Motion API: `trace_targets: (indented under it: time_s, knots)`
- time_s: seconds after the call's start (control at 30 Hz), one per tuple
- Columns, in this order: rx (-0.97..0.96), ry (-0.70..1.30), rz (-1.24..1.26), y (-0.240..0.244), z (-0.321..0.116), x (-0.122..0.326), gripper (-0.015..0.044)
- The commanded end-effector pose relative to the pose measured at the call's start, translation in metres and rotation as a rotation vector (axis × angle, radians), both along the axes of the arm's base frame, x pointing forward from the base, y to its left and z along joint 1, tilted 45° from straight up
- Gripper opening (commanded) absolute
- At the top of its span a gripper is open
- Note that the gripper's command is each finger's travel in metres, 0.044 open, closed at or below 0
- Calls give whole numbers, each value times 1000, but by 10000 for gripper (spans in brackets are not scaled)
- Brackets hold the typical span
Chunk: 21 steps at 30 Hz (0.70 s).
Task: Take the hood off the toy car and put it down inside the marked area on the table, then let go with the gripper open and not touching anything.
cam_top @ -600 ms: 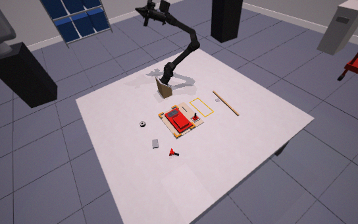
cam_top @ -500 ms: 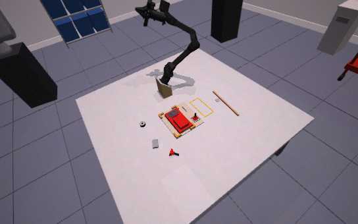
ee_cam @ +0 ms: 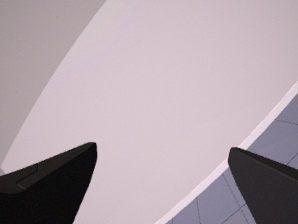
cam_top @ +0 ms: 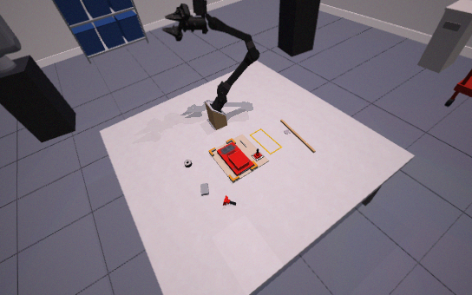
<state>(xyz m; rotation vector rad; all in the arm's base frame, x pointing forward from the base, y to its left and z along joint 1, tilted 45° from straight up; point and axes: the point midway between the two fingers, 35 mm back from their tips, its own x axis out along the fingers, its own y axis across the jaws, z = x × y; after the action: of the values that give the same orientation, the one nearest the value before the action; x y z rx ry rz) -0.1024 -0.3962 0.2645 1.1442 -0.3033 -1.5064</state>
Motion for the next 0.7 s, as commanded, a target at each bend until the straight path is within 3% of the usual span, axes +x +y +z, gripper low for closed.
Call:
trace_targets:
  time_s: [0.0,0.3,0.67]
  knots:
    - [68,31,194,-16,-23,54,440]
    - [198,128,668,-15,-80,188,440]
    - [305,200,1160,42,-136,324,440]
